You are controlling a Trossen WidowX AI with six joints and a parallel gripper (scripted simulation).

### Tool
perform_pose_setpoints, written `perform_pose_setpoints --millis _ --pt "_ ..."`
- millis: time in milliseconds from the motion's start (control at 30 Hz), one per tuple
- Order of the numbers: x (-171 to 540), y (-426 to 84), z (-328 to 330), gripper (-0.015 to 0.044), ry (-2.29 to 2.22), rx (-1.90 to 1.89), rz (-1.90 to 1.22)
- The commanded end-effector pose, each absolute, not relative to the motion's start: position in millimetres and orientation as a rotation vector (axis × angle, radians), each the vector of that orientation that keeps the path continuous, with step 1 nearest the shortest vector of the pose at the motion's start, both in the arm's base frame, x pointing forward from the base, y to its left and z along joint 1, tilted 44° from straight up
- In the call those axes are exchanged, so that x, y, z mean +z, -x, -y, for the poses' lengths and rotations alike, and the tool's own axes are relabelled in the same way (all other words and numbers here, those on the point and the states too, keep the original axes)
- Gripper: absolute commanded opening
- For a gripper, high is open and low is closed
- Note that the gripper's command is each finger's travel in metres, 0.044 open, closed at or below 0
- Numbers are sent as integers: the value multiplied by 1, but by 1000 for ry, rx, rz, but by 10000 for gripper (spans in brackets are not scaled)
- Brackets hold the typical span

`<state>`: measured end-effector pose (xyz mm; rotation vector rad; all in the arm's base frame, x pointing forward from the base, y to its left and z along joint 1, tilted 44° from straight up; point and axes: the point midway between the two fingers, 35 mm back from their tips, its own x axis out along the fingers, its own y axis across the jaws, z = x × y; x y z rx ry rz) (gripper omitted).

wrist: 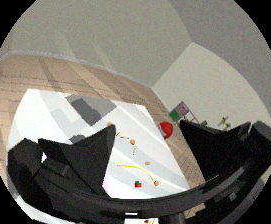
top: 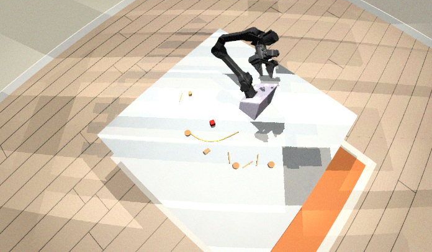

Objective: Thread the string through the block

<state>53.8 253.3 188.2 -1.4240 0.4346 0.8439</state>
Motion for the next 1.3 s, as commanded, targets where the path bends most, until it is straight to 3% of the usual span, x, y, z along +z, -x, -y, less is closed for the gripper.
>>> perform_pose_setpoints --millis 0,100,367,800,1033,1267 --pt "188 -54 -253 426 1424 844 -435" --pt "186 -62 -253 440 1435 823 -450" --pt "157 -157 -226 440 1548 603 -673" --pt "103 -271 -95 440 1611 357 -1173" --pt "76 -293 2 440 1566 309 -1463" --pt "48 -277 102 440 1448 320 -1748"
